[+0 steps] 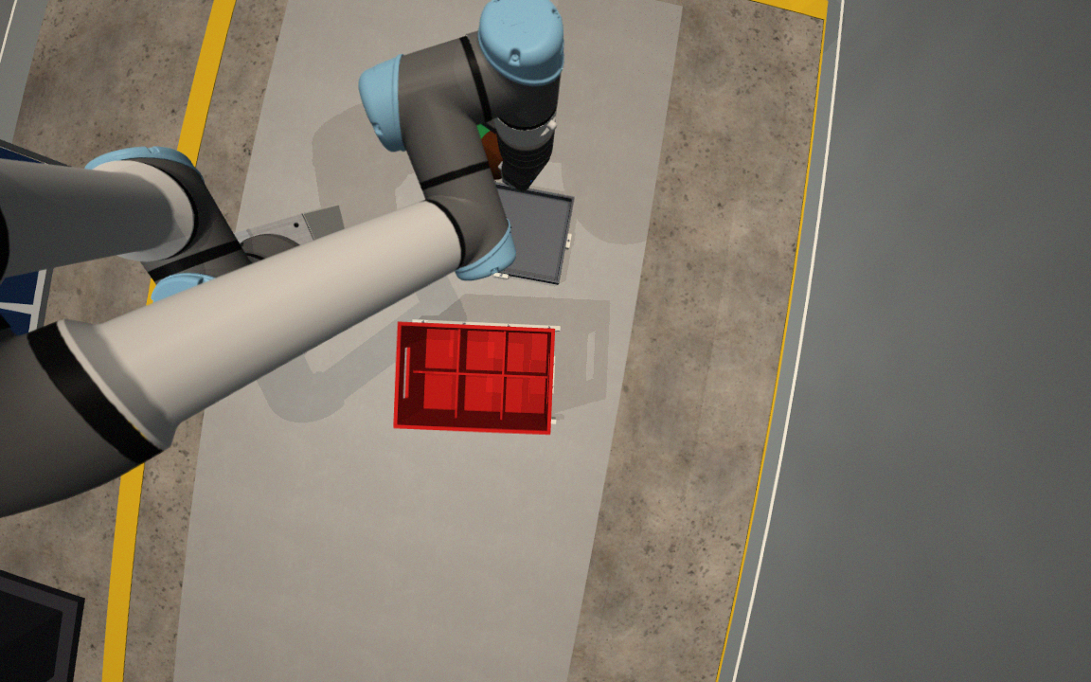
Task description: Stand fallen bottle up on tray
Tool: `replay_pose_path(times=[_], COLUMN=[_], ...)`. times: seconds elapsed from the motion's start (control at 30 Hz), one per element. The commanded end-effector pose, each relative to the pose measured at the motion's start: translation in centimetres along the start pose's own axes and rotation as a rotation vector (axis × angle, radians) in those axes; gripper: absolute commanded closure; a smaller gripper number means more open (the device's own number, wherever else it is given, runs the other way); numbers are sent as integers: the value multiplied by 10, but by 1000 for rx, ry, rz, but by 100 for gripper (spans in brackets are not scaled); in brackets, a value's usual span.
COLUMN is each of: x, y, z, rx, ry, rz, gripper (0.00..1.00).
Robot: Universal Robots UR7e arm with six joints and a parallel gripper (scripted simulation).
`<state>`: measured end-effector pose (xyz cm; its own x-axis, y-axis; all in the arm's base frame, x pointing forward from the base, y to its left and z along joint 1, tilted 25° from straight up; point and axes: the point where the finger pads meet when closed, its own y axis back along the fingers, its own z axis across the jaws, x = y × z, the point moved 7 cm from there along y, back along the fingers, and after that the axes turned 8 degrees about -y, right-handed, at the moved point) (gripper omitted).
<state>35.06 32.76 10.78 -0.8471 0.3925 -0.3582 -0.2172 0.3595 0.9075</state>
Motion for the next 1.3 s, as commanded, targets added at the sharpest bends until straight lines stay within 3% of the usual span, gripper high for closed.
replay_pose_path(times=[0.0, 1.27], x=[0, 0], y=[1, 1], z=[0, 0], rx=[-1, -1], ry=[-2, -34], rz=[-1, -1], gripper=[100, 100])
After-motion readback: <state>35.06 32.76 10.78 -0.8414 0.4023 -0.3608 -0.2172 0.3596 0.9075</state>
